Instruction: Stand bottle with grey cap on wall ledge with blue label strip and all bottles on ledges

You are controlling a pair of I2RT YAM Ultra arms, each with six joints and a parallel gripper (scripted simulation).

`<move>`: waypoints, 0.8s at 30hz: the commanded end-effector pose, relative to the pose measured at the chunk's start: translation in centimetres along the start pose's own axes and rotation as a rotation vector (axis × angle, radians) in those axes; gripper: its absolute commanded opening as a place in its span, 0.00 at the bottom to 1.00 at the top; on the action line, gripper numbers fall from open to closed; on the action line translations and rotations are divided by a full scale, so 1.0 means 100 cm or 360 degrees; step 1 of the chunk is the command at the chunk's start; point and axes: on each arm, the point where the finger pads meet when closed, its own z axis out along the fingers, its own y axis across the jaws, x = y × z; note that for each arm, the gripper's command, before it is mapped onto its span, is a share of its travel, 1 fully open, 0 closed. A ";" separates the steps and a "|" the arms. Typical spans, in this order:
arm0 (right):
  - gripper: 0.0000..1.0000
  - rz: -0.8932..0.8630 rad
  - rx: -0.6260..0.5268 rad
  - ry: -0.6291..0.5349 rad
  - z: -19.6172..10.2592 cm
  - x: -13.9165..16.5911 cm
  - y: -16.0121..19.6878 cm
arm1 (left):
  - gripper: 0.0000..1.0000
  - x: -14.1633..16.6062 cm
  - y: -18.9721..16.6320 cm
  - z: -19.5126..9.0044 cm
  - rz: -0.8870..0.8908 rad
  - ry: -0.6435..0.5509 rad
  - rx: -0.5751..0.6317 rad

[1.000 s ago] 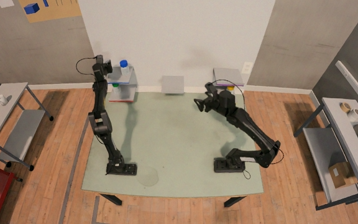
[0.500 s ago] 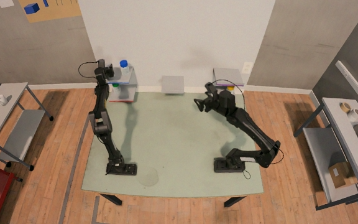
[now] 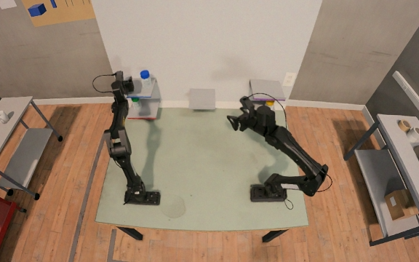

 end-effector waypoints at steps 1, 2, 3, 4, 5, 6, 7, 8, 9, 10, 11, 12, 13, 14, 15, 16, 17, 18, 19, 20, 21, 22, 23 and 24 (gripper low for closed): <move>0.89 0.0007 -0.0003 -0.0075 -0.009 -0.017 0.001 | 0.49 -0.034 -0.002 -0.005 0.0026 -0.0158 0.0002; 0.89 0.0007 -0.0003 -0.0075 -0.009 -0.017 0.001 | 0.49 -0.034 -0.002 -0.005 0.0026 -0.0158 0.0002; 0.89 0.0007 -0.0003 -0.0075 -0.009 -0.017 0.001 | 0.49 -0.034 -0.002 -0.005 0.0026 -0.0158 0.0002; 0.89 0.0007 -0.0003 -0.0075 -0.009 -0.017 0.001 | 0.49 -0.034 -0.002 -0.005 0.0026 -0.0158 0.0002; 0.89 0.0007 -0.0003 -0.0075 -0.009 -0.017 0.001 | 0.49 -0.039 -0.004 -0.005 0.0036 -0.0189 0.0003; 0.89 0.0007 -0.0003 -0.0075 -0.009 -0.017 0.001 | 0.49 -0.039 -0.004 -0.005 0.0036 -0.0189 0.0003; 0.89 0.0007 -0.0003 -0.0075 -0.009 -0.017 0.001 | 0.49 -0.039 -0.004 -0.005 0.0036 -0.0189 0.0003; 0.89 0.0007 -0.0003 -0.0075 -0.009 -0.017 0.001 | 0.49 -0.036 -0.004 -0.004 0.0028 -0.0190 0.0003; 0.89 0.0007 -0.0003 -0.0075 -0.009 -0.017 0.001 | 0.49 -0.028 -0.004 -0.003 0.0025 -0.0166 0.0004; 0.89 0.0007 -0.0003 -0.0075 -0.009 -0.017 0.001 | 0.49 -0.024 -0.004 -0.003 0.0023 -0.0153 0.0004; 0.89 0.0007 -0.0003 -0.0075 -0.009 -0.017 0.001 | 0.49 -0.030 -0.004 -0.003 0.0026 -0.0171 0.0004; 0.89 0.0007 -0.0003 -0.0075 -0.009 -0.017 0.001 | 0.49 -0.030 -0.004 -0.003 0.0026 -0.0171 0.0004; 0.89 0.0007 -0.0003 -0.0075 -0.009 -0.017 0.001 | 0.49 -0.030 -0.004 -0.003 0.0026 -0.0171 0.0004; 0.89 0.0007 -0.0003 -0.0075 -0.009 -0.017 0.001 | 0.49 -0.030 -0.004 -0.003 0.0026 -0.0171 0.0004; 0.89 0.0007 -0.0003 -0.0075 -0.009 -0.017 0.001 | 0.49 -0.030 -0.004 -0.003 0.0026 -0.0171 0.0004; 0.89 0.0007 -0.0003 -0.0075 -0.009 -0.017 0.001 | 0.49 -0.030 -0.004 -0.003 0.0026 -0.0171 0.0004; 0.89 0.0007 -0.0003 -0.0075 -0.009 -0.017 0.001 | 0.49 -0.030 -0.004 -0.003 0.0026 -0.0171 0.0004; 0.89 0.0007 -0.0003 -0.0075 -0.009 -0.017 0.001 | 0.49 -0.030 -0.004 -0.003 0.0026 -0.0171 0.0004; 0.89 0.0007 -0.0003 -0.0075 -0.009 -0.017 0.001 | 0.49 -0.026 -0.002 -0.003 0.0024 -0.0150 0.0002; 0.89 0.0007 -0.0003 -0.0075 -0.009 -0.017 0.001 | 0.49 -0.026 -0.002 -0.003 0.0024 -0.0150 0.0002; 0.89 0.0007 -0.0003 -0.0075 -0.009 -0.017 0.001 | 0.60 -0.026 -0.002 -0.003 0.0024 -0.0150 0.0002; 0.89 0.0007 -0.0003 -0.0075 -0.009 -0.017 0.001 | 0.70 -0.026 -0.002 -0.003 0.0024 -0.0150 0.0002; 0.89 0.0007 -0.0003 -0.0075 -0.009 -0.017 0.001 | 0.70 -0.026 -0.002 -0.003 0.0024 -0.0150 0.0002; 0.89 0.0007 -0.0003 -0.0075 -0.009 -0.017 0.001 | 0.70 -0.026 -0.002 -0.003 0.0024 -0.0150 0.0002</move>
